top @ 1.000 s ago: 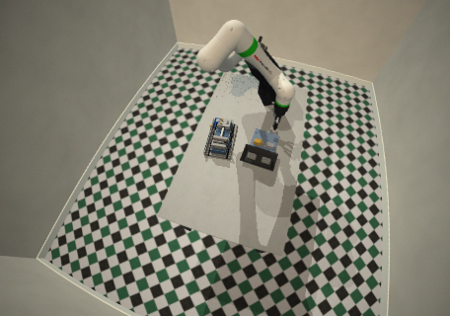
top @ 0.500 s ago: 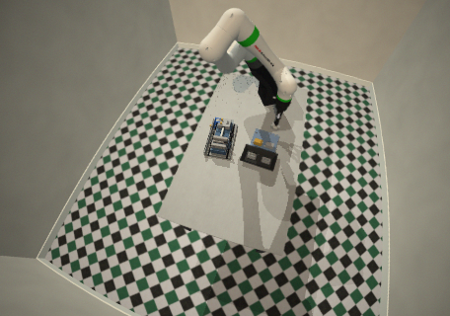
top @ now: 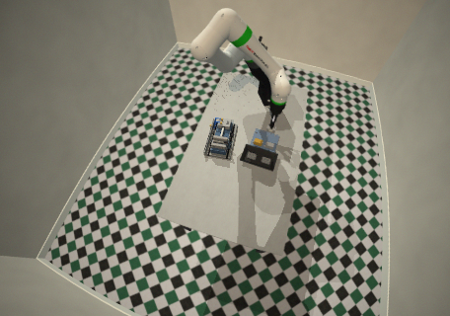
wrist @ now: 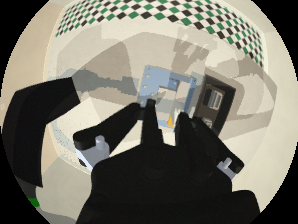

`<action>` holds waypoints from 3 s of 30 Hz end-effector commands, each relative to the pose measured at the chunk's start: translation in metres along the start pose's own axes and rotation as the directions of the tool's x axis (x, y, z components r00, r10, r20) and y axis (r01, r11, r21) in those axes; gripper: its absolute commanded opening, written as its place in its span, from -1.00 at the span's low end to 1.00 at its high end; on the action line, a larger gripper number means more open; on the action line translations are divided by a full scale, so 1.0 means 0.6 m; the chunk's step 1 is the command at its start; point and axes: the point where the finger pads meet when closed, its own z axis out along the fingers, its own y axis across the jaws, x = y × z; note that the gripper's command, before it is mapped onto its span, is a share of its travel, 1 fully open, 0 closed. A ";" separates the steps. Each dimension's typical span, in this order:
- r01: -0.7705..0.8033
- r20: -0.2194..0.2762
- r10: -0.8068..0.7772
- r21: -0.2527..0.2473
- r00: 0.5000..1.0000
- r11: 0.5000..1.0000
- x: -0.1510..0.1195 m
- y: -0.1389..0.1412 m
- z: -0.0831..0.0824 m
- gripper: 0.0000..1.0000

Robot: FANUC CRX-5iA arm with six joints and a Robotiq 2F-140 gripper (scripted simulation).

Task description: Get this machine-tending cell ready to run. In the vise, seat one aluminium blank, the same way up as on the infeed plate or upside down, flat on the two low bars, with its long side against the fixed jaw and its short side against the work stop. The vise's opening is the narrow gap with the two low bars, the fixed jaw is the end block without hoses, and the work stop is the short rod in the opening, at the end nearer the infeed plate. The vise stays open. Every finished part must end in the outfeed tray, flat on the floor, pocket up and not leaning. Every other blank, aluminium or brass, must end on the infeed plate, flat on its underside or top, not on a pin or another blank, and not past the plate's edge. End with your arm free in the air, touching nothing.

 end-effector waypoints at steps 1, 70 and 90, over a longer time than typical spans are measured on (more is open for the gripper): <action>0.020 -0.013 -0.020 0.014 1.000 1.000 -0.029 0.044 0.000 -1.00; 0.147 0.014 -0.146 -0.007 0.989 0.989 -0.532 0.303 -0.009 -1.00; 0.147 0.014 -0.147 -0.007 0.989 0.989 -0.532 0.303 -0.005 -1.00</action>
